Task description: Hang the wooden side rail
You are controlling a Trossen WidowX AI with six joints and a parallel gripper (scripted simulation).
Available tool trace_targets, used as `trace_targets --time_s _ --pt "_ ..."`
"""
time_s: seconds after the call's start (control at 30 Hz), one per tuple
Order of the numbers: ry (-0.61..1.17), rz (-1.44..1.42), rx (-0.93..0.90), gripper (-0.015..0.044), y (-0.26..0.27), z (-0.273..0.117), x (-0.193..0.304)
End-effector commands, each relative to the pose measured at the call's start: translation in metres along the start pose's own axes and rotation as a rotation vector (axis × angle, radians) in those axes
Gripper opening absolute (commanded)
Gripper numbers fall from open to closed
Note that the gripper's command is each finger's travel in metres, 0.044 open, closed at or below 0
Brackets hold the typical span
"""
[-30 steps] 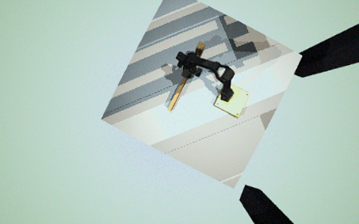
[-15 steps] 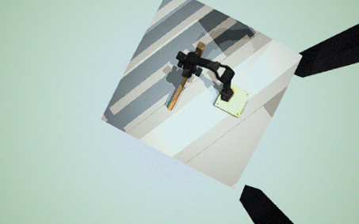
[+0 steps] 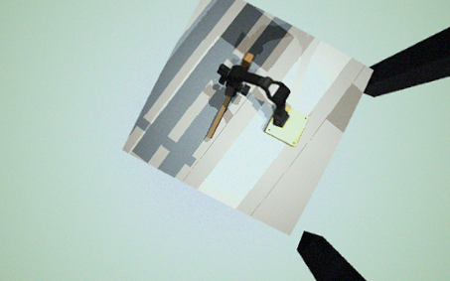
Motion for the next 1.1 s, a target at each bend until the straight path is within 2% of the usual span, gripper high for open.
trace_targets --time_s 0.0,1.07 --pt "0.002 -0.004 0.006 0.0 -0.0009 -0.0017 0.0007" --pt "0.002 -0.004 0.006 0.0 -0.0015 -0.0022 0.0038"
Point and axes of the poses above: the point midway between the two fingers, 35 mm back from their tips, its own z axis out along the fingers, its own y axis across the jaws, x = y × z, the point moved 3 cm from there along -z, back along the fingers, and after that the axes turned 4 degrees about z, right-handed, at the moved point
